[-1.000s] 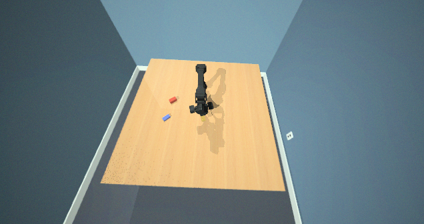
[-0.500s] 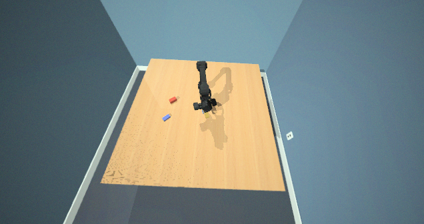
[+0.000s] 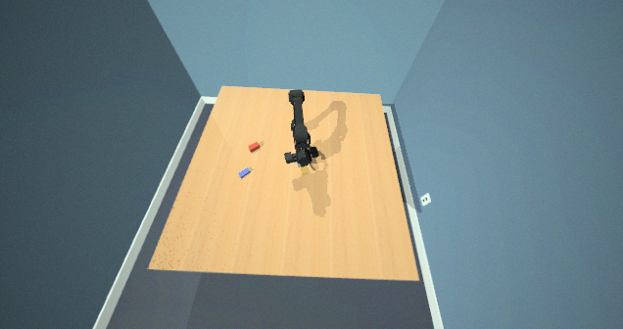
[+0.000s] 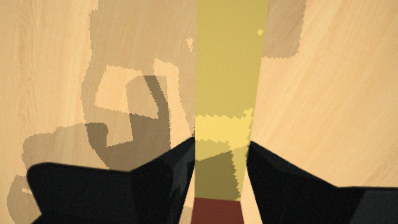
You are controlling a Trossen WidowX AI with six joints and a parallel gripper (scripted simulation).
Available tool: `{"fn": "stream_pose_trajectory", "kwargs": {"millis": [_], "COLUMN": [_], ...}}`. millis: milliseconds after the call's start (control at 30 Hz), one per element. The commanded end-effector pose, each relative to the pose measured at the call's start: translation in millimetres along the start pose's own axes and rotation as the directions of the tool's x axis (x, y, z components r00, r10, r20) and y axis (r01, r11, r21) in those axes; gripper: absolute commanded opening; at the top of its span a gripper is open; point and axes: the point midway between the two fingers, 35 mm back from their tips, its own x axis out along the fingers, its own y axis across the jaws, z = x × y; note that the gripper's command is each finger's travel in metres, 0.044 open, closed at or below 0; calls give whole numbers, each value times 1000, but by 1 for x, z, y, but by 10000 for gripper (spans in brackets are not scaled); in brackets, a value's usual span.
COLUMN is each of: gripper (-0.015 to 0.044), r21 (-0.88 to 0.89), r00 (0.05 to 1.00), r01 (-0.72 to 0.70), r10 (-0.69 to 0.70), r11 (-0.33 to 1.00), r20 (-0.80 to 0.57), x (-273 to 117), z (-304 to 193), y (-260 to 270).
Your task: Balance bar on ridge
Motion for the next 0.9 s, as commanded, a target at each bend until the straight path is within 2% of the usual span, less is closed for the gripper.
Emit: {"fn": "stream_pose_trajectory", "kwargs": {"millis": [0,300,867], "gripper": [0,0,0], "r21": [5,5,5], "r00": [1000,1000,1000], "r01": [-5,-5,-5], "r10": [5,5,5], "r11": [1000,1000,1000], "r20": [-4,-4,-4], "x": [8,22,21], "z": [-1,-2,-2], "y": [1,1,1]}}
